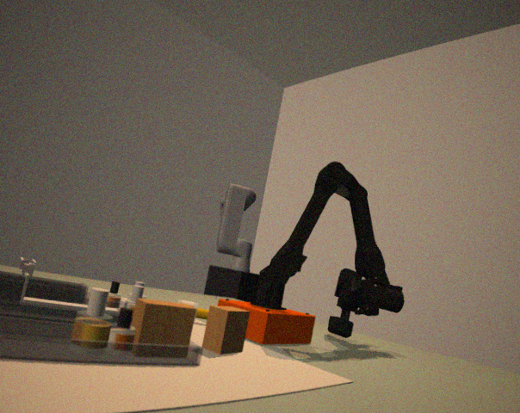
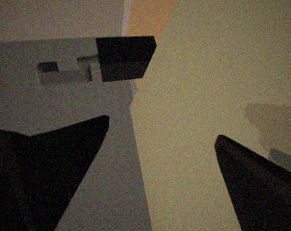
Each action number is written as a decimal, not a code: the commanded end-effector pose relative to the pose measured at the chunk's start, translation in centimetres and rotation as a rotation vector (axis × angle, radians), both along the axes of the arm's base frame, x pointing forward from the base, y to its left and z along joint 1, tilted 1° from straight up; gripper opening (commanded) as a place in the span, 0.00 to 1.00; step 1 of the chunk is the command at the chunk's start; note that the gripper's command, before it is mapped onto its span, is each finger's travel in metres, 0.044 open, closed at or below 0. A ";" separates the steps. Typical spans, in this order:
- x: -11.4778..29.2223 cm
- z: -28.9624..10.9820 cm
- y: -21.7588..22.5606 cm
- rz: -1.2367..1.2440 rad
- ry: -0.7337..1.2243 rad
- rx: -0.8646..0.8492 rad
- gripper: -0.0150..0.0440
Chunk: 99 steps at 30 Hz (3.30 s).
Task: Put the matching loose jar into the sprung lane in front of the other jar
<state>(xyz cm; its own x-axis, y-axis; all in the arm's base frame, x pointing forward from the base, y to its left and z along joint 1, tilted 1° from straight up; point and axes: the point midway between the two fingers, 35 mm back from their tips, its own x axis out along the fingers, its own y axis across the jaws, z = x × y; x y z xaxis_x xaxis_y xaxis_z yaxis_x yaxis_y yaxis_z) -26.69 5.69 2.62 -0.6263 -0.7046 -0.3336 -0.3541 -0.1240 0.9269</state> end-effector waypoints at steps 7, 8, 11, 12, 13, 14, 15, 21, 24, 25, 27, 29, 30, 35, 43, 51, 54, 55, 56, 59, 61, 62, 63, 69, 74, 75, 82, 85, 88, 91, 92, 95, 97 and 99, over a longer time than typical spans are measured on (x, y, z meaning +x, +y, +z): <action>2.5 -0.3 8.1 -0.242 -0.056 0.116 1.00; 3.2 -0.4 9.5 -0.285 -0.070 0.136 1.00; 5.9 -0.5 13.5 -0.415 -0.118 0.190 1.00; 7.0 -0.5 14.7 -0.458 -0.136 0.207 1.00; 8.1 -0.5 15.8 -0.500 -0.155 0.223 1.00; 9.3 -0.5 16.9 -0.542 -0.175 0.239 1.00; 10.6 -0.5 18.0 -0.585 -0.195 0.253 1.00; 19.5 -0.2 22.5 -0.833 -0.337 0.327 1.00; 24.6 0.1 23.8 -0.956 -0.417 0.359 1.00; 26.3 0.2 24.0 -0.996 -0.446 0.367 1.00; 29.8 0.5 24.1 -1.076 -0.506 0.381 1.00; 33.4 0.8 23.7 -1.153 -0.569 0.390 1.00; 35.1 1.0 23.4 -1.192 -0.602 0.392 1.00; 43.5 2.0 20.3 -1.364 -0.775 0.397 1.00; 53.8 4.0 11.1 -1.615 -1.050 0.328 1.00; 58.1 5.0 -1.5 -1.802 -1.284 0.098 1.00; 57.9 5.4 -6.7 -1.843 -1.359 -0.014 1.00; 57.7 5.6 -8.5 -1.860 -1.382 -0.062 1.00; 57.3 5.7 -10.3 -1.876 -1.404 -0.111 1.00; 55.8 6.1 -15.5 -1.925 -1.453 -0.268 1.00; 54.4 6.4 -18.7 -1.959 -1.475 -0.382 1.00; 53.7 6.5 -20.1 -1.974 -1.482 -0.437 1.00; 53.0 6.7 -21.2 -1.985 -1.486 -0.479 1.00; 52.5 6.8 -22.1 -1.994 -1.489 -0.513 1.00; 52.5 2.9 -22.2 -1.994 -1.489 -0.513 1.00; 52.5 2.7 -22.1 -1.994 -1.489 -0.513 1.00; 52.4 1.7 -22.2 -1.994 -1.489 -0.513 1.00; 52.4 1.2 -22.2 -1.994 -1.489 -0.513 1.00; 52.4 1.1 -22.2 -1.994 -1.489 -0.513 1.00; 52.5 0.7 -22.2 -1.994 -1.489 -0.513 1.00; 52.5 0.5 -22.2 -1.994 -1.489 -0.513 1.00; 52.5 0.0 -22.2 -1.994 -1.489 -0.513 1.00; 52.5 -0.3 -22.2 -1.994 -1.489 -0.513 1.00; 52.5 -0.6 -22.3 -1.994 -1.489 -0.513 1.00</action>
<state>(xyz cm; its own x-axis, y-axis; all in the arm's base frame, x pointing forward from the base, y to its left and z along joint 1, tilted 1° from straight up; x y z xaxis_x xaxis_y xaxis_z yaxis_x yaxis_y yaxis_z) 25.90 -16.50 2.57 0.0231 -0.0325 -0.9992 0.1505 0.9882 -0.0287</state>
